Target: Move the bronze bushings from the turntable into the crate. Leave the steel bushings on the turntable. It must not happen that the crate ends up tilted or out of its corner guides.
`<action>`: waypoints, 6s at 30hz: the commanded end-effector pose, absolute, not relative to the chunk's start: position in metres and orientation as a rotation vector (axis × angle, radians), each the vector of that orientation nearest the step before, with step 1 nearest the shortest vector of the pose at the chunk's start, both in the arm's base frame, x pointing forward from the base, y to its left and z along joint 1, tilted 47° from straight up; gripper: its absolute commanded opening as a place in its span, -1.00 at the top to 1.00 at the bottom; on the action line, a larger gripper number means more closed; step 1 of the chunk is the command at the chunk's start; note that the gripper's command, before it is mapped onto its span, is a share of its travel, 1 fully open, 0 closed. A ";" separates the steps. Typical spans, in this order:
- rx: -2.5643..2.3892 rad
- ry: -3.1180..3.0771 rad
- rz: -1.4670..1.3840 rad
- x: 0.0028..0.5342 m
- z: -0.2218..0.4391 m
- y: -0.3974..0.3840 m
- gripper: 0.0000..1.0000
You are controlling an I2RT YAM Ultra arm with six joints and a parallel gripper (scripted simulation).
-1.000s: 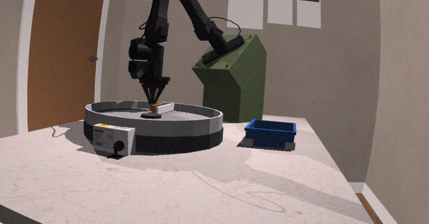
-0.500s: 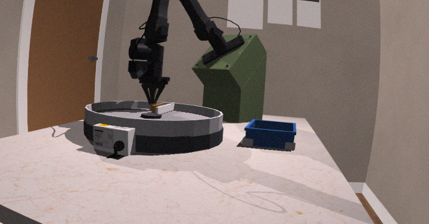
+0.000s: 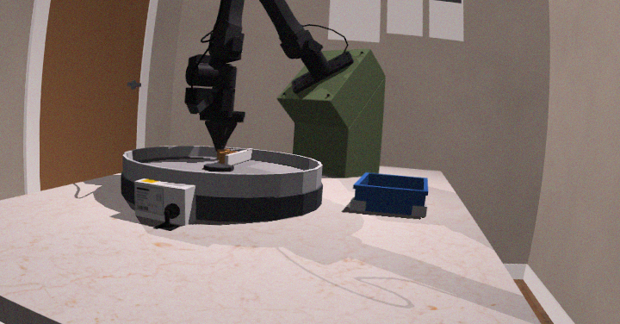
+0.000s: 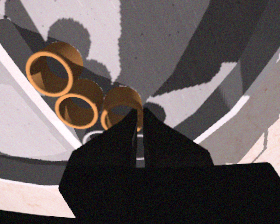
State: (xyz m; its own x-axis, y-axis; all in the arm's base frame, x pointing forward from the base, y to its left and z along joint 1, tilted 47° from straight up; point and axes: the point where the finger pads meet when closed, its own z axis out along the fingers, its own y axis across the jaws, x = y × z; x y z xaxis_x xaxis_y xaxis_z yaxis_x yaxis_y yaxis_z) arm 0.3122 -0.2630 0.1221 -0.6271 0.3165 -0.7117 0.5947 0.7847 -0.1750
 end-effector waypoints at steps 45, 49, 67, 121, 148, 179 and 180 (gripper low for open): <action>0.648 2.266 -0.512 0.314 0.131 -0.258 1.00; 0.653 2.289 -0.504 0.307 0.127 -0.250 1.00; 0.664 2.242 -0.530 0.286 0.179 -0.232 1.00; 0.663 2.260 -0.522 0.292 0.157 -0.210 1.00; 0.665 2.254 -0.507 0.357 0.112 -0.095 1.00; 0.654 2.275 -0.514 0.435 0.031 0.090 1.00; 0.654 2.275 -0.514 0.437 0.030 0.093 1.00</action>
State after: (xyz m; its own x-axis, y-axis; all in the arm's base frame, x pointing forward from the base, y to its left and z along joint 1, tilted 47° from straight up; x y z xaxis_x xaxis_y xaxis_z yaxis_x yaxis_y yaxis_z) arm 0.4328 0.0790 0.0211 -0.6431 0.3026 -0.7035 0.5705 0.8022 -0.1764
